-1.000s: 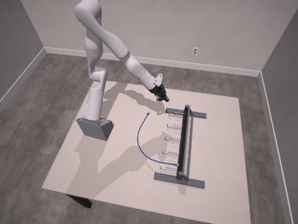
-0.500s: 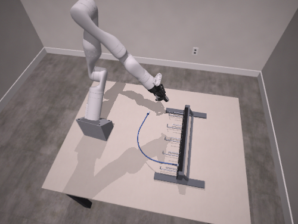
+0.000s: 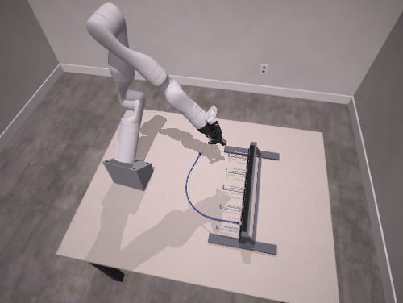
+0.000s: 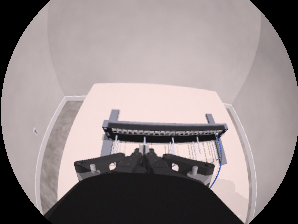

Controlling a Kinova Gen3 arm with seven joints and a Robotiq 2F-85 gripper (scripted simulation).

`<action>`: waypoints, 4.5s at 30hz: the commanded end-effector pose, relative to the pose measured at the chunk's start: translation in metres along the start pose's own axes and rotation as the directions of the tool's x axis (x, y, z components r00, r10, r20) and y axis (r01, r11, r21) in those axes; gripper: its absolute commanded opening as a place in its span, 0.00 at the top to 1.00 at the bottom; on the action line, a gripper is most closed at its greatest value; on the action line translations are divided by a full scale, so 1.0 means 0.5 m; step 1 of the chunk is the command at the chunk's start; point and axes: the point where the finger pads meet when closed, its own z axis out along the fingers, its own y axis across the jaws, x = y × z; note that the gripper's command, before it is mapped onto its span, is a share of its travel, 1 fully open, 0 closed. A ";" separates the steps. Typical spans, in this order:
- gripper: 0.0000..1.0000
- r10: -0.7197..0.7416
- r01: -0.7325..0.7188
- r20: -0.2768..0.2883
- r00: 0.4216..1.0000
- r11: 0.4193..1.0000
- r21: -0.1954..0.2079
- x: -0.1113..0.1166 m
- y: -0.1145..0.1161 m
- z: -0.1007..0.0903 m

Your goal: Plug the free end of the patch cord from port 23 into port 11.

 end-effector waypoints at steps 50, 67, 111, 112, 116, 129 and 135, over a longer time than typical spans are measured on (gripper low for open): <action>1.00 0.030 -0.030 -0.008 1.000 0.999 0.017 0.003 0.104 0.150; 1.00 0.030 -0.030 -0.008 1.000 0.999 0.017 0.004 0.102 0.271; 1.00 0.030 -0.030 -0.008 1.000 0.999 0.017 0.004 0.102 0.282; 1.00 0.030 -0.030 -0.008 1.000 0.999 0.017 0.004 0.102 0.282; 1.00 0.030 -0.030 -0.008 1.000 0.999 0.017 0.004 0.102 0.282; 1.00 0.030 -0.030 -0.008 1.000 0.999 0.017 0.004 0.102 0.279; 1.00 0.030 -0.030 -0.008 1.000 0.999 0.017 0.004 0.102 0.257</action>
